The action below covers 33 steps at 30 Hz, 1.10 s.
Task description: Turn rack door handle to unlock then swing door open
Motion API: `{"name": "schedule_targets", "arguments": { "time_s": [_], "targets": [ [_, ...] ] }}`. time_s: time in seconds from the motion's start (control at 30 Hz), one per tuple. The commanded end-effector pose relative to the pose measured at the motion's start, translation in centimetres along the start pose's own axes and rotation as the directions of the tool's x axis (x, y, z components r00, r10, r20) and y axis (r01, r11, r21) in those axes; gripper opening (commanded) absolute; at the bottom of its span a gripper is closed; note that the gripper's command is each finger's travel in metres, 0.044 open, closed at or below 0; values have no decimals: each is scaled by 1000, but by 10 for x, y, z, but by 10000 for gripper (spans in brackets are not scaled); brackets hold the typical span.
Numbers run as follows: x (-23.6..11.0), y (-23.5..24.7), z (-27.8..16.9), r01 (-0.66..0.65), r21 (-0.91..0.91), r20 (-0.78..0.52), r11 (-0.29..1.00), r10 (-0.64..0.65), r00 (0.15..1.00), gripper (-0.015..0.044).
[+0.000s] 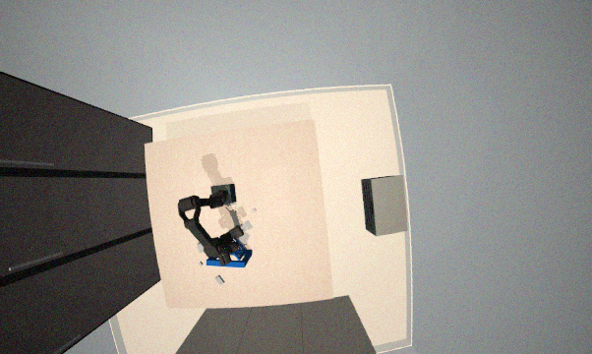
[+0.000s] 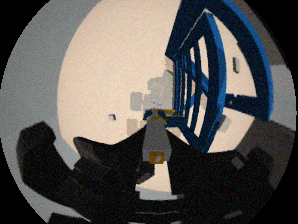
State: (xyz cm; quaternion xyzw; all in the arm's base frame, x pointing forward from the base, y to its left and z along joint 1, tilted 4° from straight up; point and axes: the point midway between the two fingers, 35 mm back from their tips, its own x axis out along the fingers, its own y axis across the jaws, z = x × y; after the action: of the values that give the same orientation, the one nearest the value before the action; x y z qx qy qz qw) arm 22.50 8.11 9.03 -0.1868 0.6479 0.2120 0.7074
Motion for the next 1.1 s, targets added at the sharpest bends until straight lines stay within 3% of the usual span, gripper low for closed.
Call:
{"name": "schedule_targets", "arguments": {
  "time_s": [0.0,1.07],
  "targets": [
    [0,6,2,9,69,6,998,-10,1000,17],
    [0,66,30,0,458,9,889,-4,1000,17]
  ]
}}
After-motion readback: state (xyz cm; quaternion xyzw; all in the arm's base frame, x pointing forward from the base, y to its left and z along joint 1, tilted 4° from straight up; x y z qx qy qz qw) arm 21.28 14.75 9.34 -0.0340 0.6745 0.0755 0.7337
